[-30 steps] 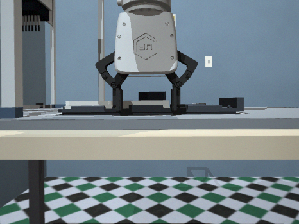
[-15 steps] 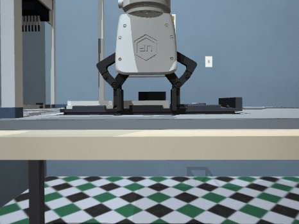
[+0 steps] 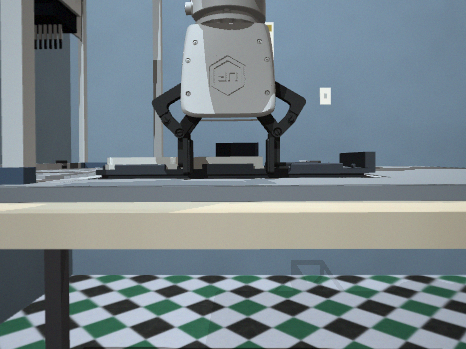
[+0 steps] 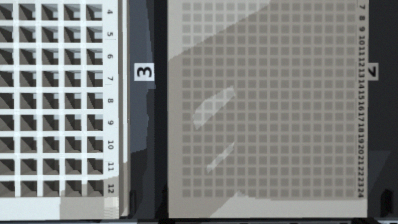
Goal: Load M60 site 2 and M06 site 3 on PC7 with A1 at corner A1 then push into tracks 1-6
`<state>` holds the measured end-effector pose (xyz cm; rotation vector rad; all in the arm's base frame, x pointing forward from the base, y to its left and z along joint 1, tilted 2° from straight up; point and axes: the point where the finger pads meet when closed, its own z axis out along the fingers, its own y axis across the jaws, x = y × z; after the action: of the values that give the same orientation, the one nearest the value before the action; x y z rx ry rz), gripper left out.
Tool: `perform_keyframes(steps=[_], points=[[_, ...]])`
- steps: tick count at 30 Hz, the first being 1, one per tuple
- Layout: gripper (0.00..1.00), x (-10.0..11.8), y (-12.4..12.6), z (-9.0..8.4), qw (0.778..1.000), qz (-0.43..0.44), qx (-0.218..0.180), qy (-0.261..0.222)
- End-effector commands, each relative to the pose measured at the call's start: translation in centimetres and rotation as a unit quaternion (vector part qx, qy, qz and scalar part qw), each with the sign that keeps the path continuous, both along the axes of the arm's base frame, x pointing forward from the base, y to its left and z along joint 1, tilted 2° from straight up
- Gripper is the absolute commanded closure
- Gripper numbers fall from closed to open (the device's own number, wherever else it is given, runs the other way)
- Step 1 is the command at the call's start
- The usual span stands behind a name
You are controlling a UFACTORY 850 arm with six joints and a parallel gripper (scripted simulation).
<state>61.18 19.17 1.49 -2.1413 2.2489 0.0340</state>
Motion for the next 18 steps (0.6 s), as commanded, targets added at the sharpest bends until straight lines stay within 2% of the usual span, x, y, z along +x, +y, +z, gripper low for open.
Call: perform_keyframes(steps=[1, 18], points=[[0.00, 0.07, -0.17, 0.08, 1.000, 0.000, 0.000, -0.001], [0.00, 0.06, -0.44, 0.07, 1.000, 0.000, 0.000, -0.001]])
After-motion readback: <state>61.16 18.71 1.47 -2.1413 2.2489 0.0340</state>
